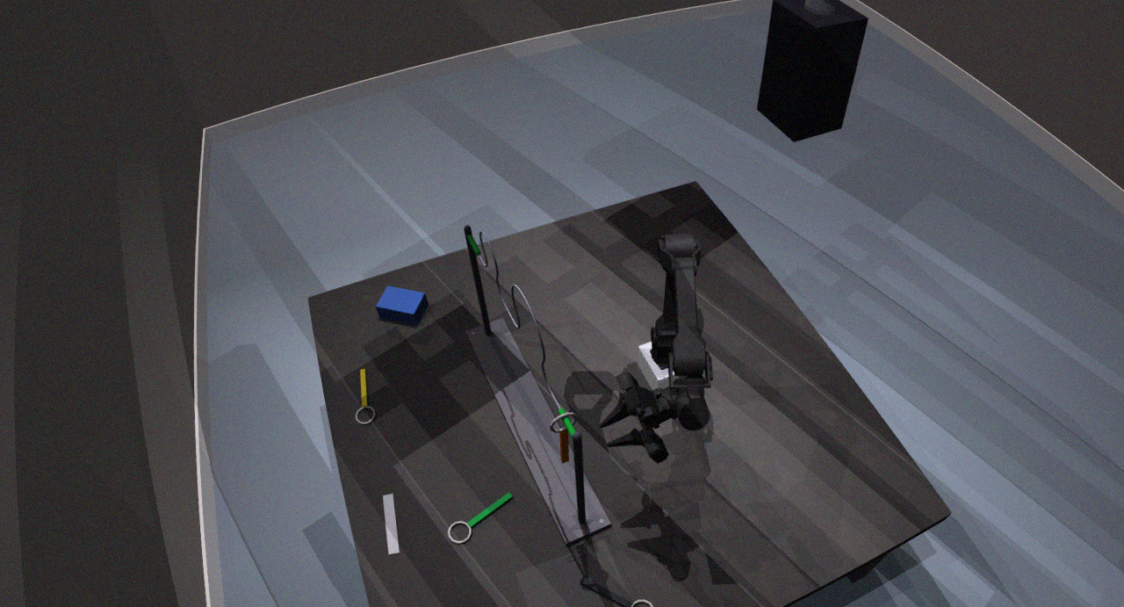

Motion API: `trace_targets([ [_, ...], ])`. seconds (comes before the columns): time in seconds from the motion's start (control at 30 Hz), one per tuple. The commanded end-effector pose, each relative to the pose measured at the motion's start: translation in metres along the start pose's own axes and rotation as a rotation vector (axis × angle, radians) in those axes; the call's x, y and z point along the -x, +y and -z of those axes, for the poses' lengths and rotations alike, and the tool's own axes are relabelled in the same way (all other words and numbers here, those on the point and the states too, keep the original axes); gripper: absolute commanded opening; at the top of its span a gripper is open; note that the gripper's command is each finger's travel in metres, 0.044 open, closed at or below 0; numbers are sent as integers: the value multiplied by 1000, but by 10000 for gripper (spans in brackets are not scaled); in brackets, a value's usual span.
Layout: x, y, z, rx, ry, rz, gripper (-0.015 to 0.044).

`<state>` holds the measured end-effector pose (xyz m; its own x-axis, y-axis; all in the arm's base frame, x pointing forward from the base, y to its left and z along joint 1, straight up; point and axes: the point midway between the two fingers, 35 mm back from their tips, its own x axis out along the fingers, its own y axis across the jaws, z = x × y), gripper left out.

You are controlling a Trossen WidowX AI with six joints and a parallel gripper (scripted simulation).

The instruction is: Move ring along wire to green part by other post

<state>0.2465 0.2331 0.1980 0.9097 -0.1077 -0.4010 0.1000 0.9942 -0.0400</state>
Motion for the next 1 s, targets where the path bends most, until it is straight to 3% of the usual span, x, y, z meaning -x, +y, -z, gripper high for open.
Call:
trace_targets([
  [0.0, 35, 2, -2, -6, -7, -14, 291],
  [0.2, 43, 1, -3, -5, -11, -15, 440],
  [0.97, 43, 1, -3, -5, -11, -15, 440],
])
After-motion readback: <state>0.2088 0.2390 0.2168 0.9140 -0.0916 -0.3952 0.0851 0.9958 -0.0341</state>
